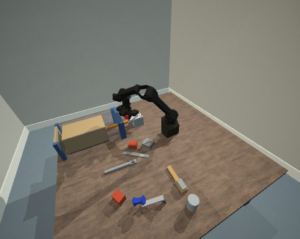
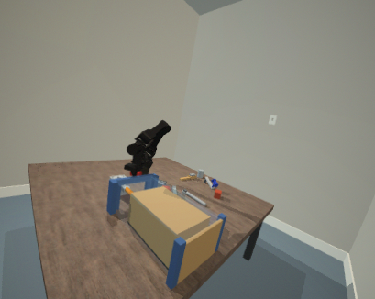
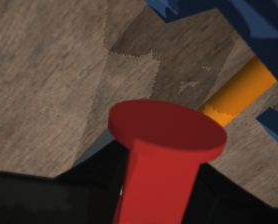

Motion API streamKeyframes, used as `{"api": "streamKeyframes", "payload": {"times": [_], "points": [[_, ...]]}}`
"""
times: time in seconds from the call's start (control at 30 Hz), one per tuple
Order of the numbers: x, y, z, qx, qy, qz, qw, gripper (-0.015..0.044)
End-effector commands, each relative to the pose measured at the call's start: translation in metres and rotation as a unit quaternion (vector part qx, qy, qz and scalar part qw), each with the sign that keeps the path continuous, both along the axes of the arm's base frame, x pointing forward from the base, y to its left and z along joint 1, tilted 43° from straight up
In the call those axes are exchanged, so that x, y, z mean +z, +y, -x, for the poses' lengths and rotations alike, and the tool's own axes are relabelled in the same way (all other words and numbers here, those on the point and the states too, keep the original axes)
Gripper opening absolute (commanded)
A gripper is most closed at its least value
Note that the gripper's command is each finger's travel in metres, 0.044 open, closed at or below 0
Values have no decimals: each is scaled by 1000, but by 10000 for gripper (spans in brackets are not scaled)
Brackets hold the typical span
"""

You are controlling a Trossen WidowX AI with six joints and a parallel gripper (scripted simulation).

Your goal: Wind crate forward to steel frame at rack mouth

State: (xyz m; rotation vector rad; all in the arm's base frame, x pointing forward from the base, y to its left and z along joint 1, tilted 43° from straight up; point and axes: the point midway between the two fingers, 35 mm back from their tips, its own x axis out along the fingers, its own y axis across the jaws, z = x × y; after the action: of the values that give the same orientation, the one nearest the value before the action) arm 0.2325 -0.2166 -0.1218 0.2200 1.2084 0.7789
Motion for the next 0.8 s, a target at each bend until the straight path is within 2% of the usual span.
{"api": "streamKeyframes", "payload": {"times": [0.0,0.77], "points": [[3,9,3,-2,5,-10,1000,0],[15,26,16,-2,5,-11,1000,0]]}}
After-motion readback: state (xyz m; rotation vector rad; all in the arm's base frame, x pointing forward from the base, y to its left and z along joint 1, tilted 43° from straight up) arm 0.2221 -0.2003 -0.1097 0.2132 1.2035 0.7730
